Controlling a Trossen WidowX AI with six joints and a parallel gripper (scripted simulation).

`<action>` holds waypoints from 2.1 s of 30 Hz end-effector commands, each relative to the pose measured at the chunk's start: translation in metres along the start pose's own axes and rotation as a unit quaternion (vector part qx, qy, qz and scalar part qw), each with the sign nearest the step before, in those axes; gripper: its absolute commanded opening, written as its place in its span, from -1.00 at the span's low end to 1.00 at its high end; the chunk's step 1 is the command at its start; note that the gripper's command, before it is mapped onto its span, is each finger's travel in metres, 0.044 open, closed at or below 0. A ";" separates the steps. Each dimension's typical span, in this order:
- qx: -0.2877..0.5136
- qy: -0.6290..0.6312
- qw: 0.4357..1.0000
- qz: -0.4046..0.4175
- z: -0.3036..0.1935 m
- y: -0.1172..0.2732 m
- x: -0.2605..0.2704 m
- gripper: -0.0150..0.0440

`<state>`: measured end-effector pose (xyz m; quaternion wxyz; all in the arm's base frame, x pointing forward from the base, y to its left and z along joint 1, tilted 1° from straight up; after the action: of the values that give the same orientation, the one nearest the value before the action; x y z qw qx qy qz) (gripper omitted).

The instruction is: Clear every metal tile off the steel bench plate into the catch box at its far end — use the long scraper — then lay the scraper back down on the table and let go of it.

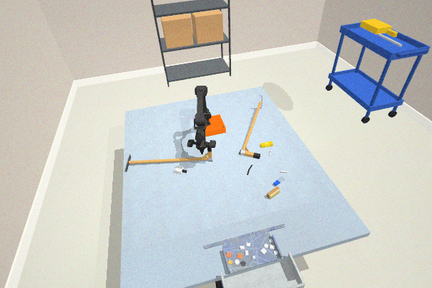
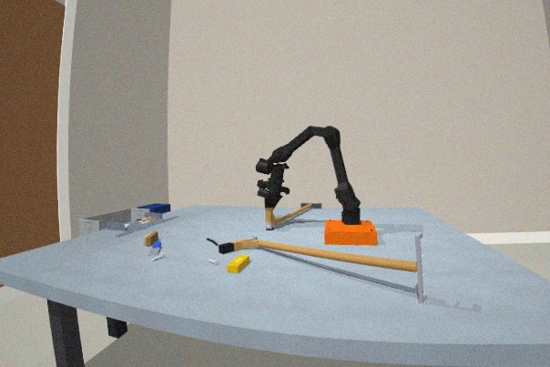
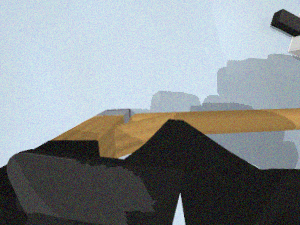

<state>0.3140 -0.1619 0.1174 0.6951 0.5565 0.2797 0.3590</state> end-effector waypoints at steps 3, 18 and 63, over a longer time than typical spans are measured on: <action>0.002 0.004 1.000 0.006 -0.004 0.000 0.013 -0.49; 0.002 0.004 1.000 0.006 -0.008 0.000 0.027 -0.49; 0.005 0.029 1.000 -0.002 0.012 0.099 0.017 -0.49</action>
<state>0.3196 -0.1378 0.2145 0.6915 0.5542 0.2875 0.3634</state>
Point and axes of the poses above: the point midway between the two fingers, 35 mm back from their tips, its own y axis back along the fingers, its own x axis across the jaws, z = x × y, the point moved 5 cm from there along y, back along the fingers, and after that the axes turned 5 degrees about -y, right-handed, at the moved point
